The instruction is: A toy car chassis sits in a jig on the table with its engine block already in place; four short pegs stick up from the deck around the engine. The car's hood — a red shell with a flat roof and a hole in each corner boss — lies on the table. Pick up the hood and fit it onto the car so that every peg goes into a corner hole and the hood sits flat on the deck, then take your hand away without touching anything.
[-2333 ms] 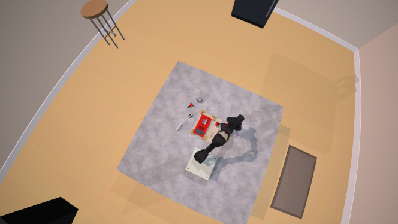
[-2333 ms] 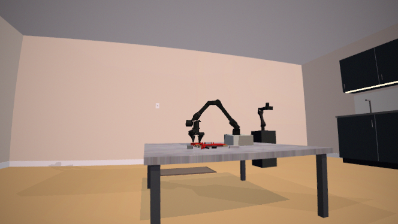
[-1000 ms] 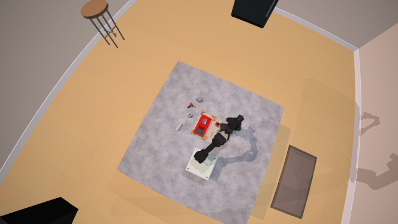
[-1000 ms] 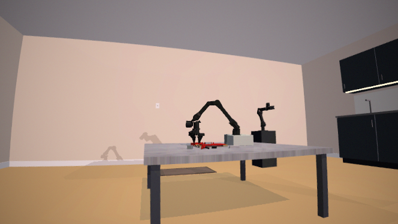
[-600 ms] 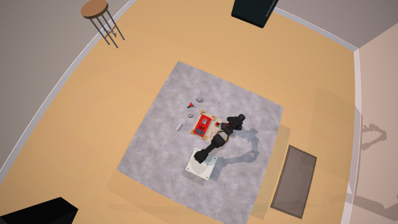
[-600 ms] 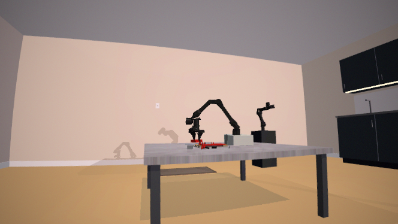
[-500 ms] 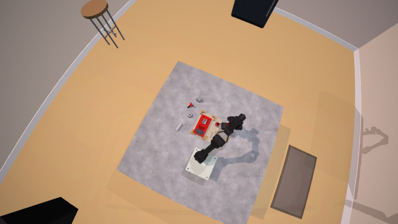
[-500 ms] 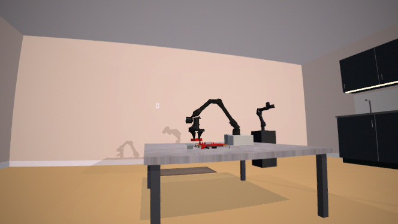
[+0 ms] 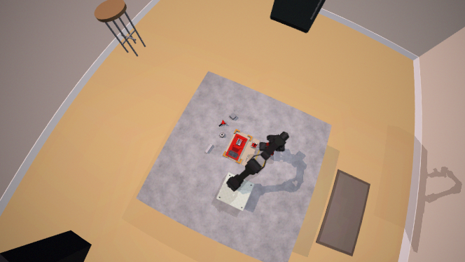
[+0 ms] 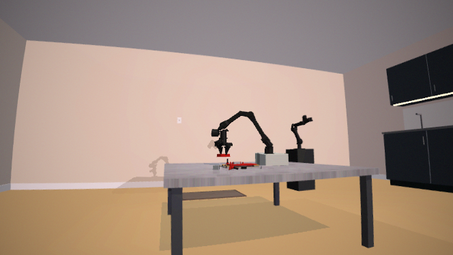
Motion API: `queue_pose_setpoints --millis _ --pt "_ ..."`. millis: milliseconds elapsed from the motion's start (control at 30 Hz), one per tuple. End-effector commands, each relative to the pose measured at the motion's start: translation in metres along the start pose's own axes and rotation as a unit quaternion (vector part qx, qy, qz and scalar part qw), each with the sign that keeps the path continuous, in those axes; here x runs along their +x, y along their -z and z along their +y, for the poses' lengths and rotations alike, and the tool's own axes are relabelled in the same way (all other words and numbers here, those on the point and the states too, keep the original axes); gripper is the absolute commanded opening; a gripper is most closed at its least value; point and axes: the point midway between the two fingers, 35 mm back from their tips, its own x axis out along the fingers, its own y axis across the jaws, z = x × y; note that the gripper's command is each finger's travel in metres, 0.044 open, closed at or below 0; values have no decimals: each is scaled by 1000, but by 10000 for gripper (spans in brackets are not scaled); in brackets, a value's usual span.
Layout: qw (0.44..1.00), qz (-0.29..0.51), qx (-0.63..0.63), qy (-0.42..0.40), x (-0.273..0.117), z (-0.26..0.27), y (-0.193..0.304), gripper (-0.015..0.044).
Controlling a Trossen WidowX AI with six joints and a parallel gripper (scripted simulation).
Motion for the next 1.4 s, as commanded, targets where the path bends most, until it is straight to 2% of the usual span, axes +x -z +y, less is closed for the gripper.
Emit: queue_pose_setpoints --millis 0,400,667,1033,1367 --pt "999 0 37 0 0 1 1 0" --pt "982 -1 190 2 -2 3 6 0" --pt "980 -1 198 2 -1 3 6 0" --pt "980 -1 198 2 71 4 6 0" --pt "980 -1 198 2 72 4 6 0"
